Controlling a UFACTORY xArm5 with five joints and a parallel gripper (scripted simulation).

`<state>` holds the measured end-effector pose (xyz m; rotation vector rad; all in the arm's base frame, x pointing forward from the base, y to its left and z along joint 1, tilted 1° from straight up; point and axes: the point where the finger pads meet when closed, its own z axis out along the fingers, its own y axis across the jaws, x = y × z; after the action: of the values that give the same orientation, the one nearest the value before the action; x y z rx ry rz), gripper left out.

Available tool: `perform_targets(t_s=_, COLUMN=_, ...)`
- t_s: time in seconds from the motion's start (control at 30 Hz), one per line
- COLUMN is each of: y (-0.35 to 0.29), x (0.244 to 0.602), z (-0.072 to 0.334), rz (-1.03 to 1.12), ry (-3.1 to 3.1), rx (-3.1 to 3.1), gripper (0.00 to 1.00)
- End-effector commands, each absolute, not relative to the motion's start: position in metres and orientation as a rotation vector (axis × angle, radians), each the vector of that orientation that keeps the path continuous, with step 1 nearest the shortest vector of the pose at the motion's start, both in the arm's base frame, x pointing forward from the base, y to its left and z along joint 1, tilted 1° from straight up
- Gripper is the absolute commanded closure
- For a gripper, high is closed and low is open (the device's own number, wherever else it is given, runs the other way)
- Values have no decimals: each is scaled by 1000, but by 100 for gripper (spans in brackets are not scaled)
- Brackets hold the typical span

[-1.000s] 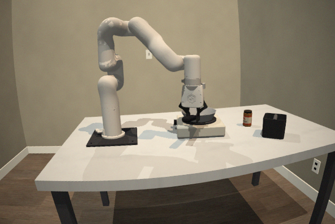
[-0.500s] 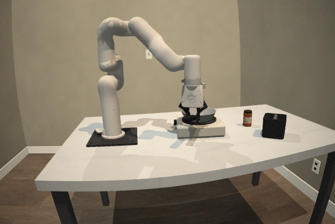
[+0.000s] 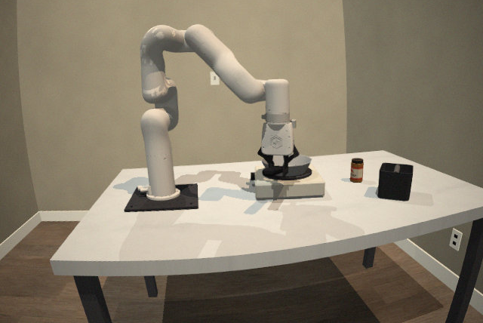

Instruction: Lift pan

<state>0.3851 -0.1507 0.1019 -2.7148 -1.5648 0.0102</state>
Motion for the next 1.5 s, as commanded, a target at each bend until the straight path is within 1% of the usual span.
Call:
perform_targets(t_s=0.0, y=-151, x=386, z=103, rz=8, ry=-1566, rx=-2717, gripper=100)
perform_targets(t_s=1.47, y=-151, x=386, z=119, rz=7, ry=-1566, rx=-2717, gripper=100)
